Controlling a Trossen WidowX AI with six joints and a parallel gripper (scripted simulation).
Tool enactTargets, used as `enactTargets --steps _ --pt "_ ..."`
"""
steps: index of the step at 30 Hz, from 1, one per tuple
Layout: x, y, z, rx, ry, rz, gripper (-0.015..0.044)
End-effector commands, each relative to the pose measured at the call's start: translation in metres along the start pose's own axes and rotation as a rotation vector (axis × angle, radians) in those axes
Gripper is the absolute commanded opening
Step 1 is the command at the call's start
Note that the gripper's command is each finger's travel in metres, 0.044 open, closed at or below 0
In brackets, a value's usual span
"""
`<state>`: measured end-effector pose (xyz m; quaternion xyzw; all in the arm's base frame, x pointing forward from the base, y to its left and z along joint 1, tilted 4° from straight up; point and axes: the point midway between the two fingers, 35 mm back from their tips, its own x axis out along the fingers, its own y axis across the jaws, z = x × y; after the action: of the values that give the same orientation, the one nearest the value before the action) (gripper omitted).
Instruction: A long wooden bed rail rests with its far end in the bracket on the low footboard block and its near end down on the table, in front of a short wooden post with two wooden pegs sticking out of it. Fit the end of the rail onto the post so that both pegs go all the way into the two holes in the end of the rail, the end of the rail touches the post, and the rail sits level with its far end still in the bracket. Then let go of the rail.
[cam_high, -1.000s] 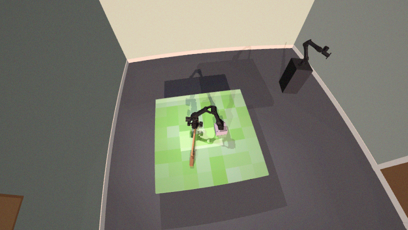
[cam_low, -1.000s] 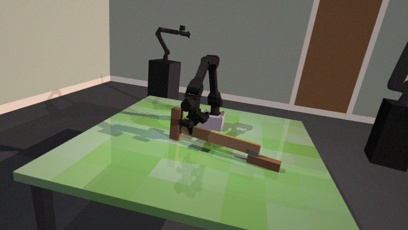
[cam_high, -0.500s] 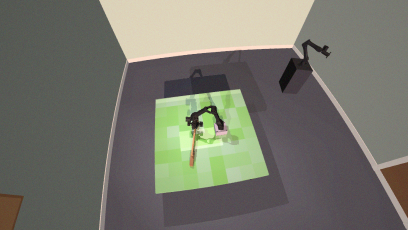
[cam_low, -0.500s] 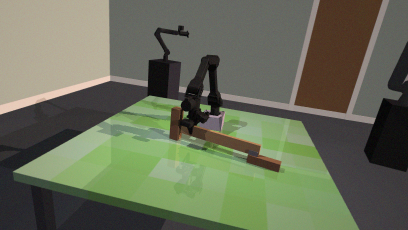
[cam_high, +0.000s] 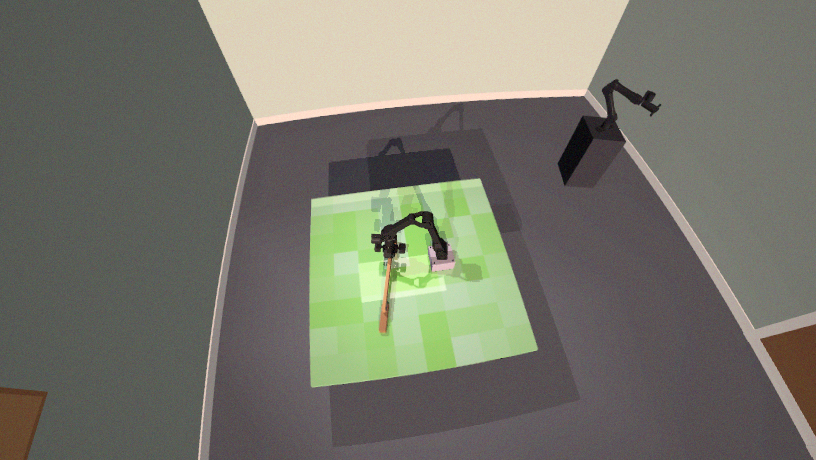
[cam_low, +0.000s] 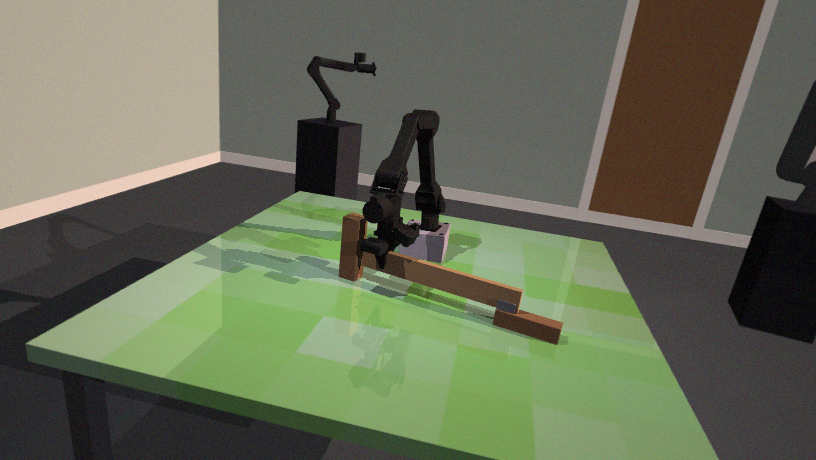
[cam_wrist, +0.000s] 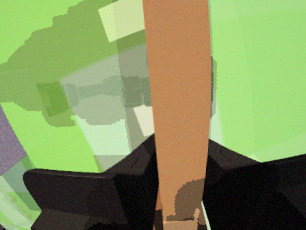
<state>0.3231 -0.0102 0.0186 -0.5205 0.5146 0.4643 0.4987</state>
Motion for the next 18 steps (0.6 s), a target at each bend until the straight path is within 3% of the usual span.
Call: enactTargets --steps 1,18 --pt "-0.0011 -0.0019 0.0015 -0.001 0.002 -0.006 0.0" --pt "-0.0001 -0.002 -0.0013 -0.001 0.002 -0.006 0.0"
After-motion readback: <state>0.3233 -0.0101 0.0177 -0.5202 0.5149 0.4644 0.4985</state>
